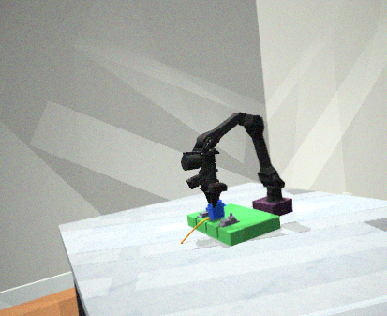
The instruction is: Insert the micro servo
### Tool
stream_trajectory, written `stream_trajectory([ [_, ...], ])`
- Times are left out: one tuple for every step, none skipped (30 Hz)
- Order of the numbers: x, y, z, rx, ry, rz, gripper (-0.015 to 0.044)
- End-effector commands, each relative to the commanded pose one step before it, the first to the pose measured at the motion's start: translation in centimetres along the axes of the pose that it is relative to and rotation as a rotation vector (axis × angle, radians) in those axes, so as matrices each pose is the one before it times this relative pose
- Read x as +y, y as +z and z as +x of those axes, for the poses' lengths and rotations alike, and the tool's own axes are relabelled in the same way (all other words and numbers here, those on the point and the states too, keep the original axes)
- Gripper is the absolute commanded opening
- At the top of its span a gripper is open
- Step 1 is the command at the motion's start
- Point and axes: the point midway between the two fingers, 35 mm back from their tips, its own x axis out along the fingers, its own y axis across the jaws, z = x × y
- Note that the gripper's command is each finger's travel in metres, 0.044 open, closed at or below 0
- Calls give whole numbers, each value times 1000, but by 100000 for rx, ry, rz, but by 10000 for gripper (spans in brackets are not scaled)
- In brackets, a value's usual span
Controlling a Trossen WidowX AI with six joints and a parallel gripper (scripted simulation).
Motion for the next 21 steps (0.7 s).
stream_trajectory([
  [53, 95, 174, -198, 456, 494, 0],
  [0, 0, 90, 0, 0, 0, 0],
  [0, 0, 97, 0, 0, 0, 0],
  [0, -1, 96, 0, 0, 0, 0],
  [0, -1, 64, 0, 0, 0, 0],
  [0, 0, 56, 0, 0, 0, 0],
  [0, 0, 74, 0, 0, 0, 0],
  [0, 0, 68, 0, 0, 0, 0],
  [0, 0, 58, 0, 0, 0, 0],
  [0, 0, 75, 0, 0, 0, 0],
  [0, 0, 67, 0, 0, 0, 0],
  [0, 0, 58, 0, 0, 0, 0],
  [0, 0, 75, 0, 0, 0, 0],
  [0, 0, 67, 0, 0, 0, 0],
  [0, 0, 24, 0, 0, 0, 0],
  [0, 0, 41, 0, 0, 0, 0],
  [0, 0, 63, 0, 0, 0, 0],
  [0, 0, 70, 0, 0, 0, 0],
  [0, 0, 27, 0, 0, 0, 0],
  [0, 0, 0, 0, 0, 0, 0],
  [0, 0, 0, 0, 0, 0, 0],
])
